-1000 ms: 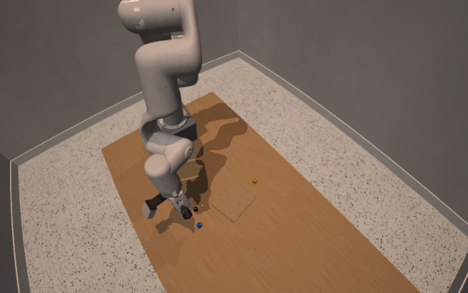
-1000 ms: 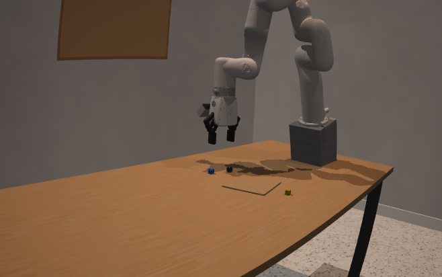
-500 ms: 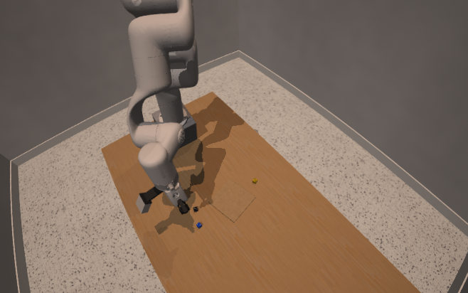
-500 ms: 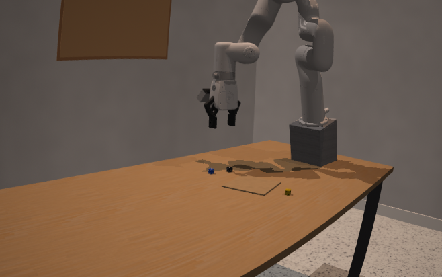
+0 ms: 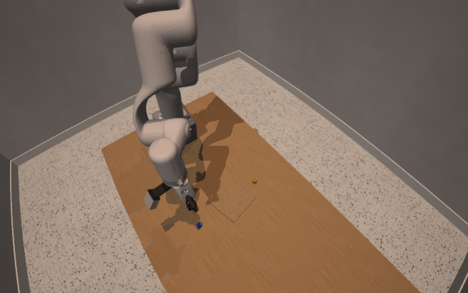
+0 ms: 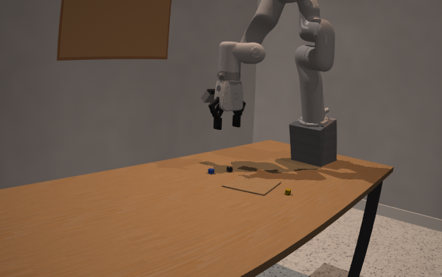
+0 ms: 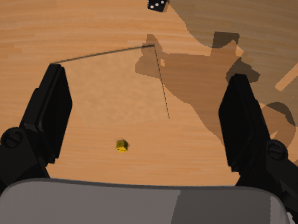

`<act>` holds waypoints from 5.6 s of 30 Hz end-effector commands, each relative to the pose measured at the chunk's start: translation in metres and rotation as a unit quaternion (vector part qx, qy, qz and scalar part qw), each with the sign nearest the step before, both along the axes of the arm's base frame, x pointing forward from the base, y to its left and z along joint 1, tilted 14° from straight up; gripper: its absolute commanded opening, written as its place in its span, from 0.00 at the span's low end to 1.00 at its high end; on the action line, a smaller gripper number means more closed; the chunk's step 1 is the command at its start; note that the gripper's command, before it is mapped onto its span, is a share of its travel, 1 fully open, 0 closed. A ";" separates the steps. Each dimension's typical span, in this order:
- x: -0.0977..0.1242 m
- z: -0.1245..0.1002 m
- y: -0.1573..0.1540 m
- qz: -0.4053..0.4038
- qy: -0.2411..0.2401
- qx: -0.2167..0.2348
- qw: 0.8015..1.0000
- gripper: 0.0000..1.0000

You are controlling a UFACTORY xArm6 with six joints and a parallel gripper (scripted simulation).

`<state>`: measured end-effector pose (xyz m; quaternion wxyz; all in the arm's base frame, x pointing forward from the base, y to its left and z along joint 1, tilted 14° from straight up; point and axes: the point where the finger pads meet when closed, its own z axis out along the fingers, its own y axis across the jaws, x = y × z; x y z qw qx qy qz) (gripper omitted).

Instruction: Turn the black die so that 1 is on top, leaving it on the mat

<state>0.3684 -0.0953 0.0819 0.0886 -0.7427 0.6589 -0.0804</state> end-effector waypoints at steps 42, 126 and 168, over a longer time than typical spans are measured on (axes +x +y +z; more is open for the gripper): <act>0.008 0.009 0.249 0.000 -0.001 -0.002 1.000 1.00; 0.031 -0.083 0.251 0.000 -0.001 -0.002 1.000 1.00; 0.019 0.001 0.171 -0.278 0.015 0.067 0.958 1.00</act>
